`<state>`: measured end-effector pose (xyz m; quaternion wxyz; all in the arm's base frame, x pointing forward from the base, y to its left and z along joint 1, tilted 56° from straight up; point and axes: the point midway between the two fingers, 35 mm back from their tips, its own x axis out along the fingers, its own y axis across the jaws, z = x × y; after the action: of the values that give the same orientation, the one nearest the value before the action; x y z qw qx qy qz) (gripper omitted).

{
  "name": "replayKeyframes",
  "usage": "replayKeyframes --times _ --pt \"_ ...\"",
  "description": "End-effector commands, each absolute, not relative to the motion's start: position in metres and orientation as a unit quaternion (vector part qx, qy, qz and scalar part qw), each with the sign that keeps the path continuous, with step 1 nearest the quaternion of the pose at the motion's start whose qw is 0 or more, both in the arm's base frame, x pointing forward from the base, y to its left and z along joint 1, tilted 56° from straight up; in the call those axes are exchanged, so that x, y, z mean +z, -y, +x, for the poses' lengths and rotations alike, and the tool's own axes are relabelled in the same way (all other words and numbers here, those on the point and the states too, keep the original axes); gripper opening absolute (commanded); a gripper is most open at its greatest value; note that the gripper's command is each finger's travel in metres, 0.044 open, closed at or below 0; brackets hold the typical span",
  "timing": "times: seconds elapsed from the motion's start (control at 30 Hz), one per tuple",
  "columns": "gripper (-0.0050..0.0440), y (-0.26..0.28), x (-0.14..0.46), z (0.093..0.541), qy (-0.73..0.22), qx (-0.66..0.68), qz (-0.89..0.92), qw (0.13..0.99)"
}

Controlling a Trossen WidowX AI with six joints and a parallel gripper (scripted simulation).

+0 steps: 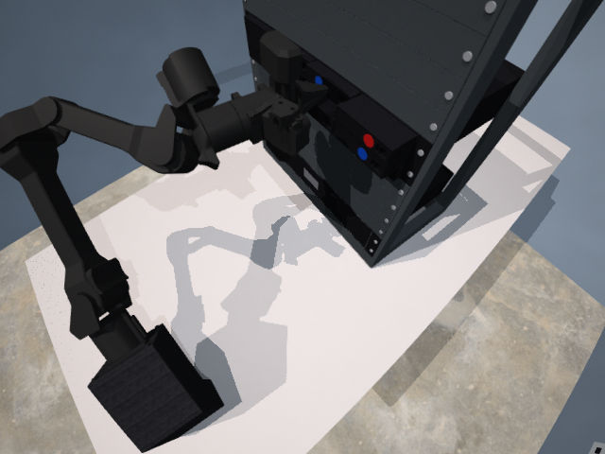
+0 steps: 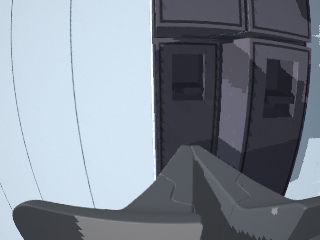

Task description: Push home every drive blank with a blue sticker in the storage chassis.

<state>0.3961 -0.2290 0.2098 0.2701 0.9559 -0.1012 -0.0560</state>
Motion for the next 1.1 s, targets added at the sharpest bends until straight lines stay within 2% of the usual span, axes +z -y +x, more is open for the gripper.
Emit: replayKeyframes --times 0.0,1.07 --pt "0.0000 0.2352 0.2335 0.4006 0.115 -0.033 0.950 0.287" --pt "0.0000 0.2363 0.2363 0.4031 0.115 -0.033 0.950 0.287"
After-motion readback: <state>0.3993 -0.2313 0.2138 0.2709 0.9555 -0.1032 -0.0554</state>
